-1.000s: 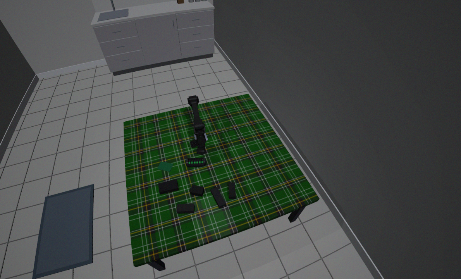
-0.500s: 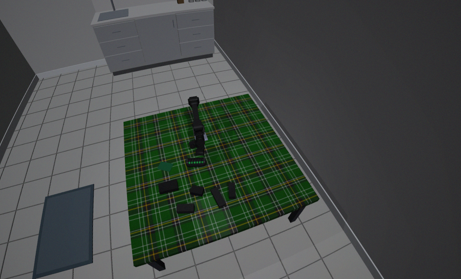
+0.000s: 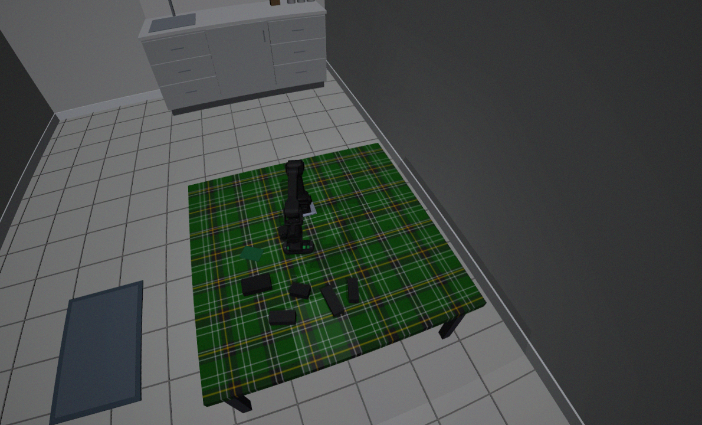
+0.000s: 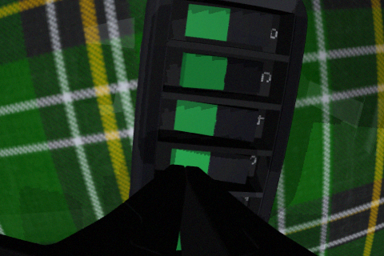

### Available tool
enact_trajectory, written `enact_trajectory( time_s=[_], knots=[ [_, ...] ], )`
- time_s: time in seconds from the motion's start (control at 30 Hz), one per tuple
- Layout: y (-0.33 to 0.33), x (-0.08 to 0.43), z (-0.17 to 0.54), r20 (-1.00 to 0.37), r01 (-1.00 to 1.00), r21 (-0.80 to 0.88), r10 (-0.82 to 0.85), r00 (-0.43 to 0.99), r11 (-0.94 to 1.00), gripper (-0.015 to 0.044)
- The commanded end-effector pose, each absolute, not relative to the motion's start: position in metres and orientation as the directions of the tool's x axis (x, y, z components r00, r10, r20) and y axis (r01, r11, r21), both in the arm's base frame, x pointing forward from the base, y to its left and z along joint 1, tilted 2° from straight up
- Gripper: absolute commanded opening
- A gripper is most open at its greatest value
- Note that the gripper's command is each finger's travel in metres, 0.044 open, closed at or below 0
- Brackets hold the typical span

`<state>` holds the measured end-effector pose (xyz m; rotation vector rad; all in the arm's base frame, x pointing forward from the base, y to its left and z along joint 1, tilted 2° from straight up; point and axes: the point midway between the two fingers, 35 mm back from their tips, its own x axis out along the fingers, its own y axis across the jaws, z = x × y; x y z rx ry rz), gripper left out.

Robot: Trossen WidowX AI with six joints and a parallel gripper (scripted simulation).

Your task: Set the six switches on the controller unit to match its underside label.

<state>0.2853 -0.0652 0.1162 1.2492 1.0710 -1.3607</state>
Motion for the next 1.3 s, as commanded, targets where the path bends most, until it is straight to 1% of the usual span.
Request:
enact_trajectory(
  time_s=[0.0, 0.3, 0.67, 0.83, 1.27],
  knots=[
    [-0.084, 0.299, 0.112, -0.993, 0.985, -0.088, -0.061, -0.098, -0.149, 0.0],
    [-0.122, 0.32, 0.098, -0.97, 0.958, -0.241, 0.0, -0.244, -0.152, 0.0],
    [-0.123, 0.321, 0.099, -0.969, 0.958, -0.244, 0.001, -0.247, -0.152, 0.0],
    [-0.116, 0.318, 0.103, -0.976, 0.965, -0.21, -0.018, -0.215, -0.159, 0.0],
    [-0.059, 0.279, 0.116, -0.996, 0.988, 0.03, -0.085, 0.018, -0.151, 0.0]
  ],
)
